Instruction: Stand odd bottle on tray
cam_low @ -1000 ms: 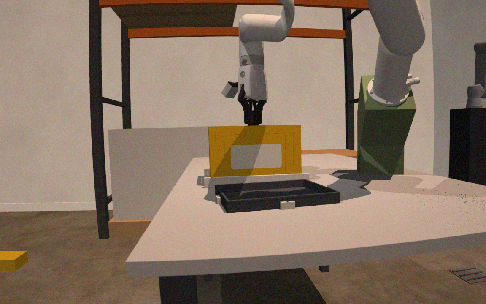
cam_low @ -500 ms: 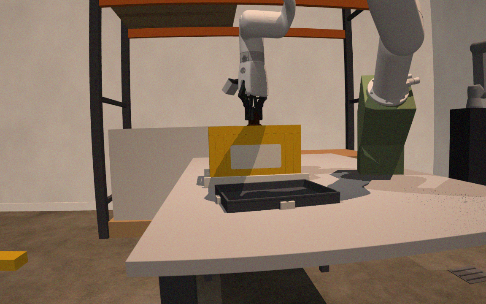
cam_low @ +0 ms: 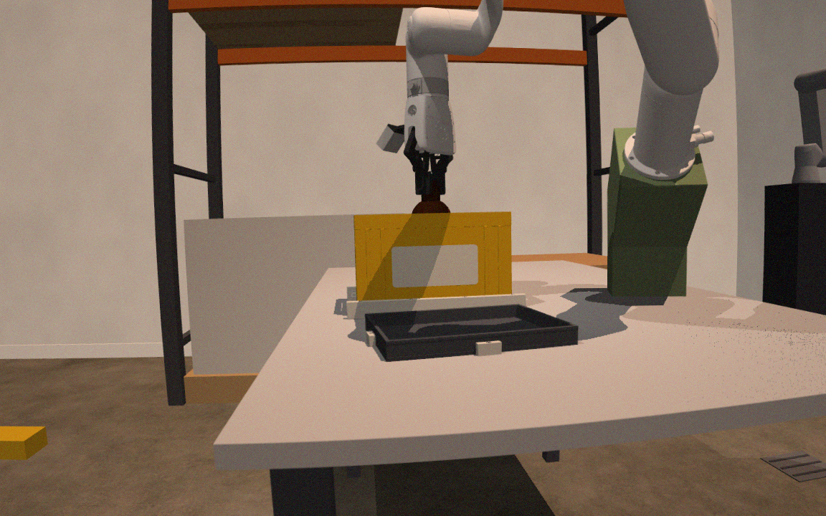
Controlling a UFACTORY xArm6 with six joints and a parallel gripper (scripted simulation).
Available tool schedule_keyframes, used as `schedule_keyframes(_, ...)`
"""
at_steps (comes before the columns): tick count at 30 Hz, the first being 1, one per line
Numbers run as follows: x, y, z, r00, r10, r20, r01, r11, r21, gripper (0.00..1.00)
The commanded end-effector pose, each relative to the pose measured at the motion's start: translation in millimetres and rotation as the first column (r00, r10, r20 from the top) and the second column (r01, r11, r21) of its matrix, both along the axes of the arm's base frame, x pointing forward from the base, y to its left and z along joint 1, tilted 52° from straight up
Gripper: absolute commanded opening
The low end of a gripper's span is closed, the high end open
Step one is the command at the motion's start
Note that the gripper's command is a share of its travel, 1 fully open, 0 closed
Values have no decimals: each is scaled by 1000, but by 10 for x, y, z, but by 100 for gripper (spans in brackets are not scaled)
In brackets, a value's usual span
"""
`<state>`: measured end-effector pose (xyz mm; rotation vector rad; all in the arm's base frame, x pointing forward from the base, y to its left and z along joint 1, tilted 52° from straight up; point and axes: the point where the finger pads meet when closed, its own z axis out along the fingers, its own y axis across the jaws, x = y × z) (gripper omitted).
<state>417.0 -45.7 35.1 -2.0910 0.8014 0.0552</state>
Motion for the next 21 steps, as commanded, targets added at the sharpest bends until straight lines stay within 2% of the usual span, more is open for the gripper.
schedule_keyframes(1, 0, -32, 23, 1000, -2, 2, 2, 1000, -2, 0)
schedule_keyframes(21, -16, -80, 63, 1000, -2, 2, 2, 1000, -2, 0)
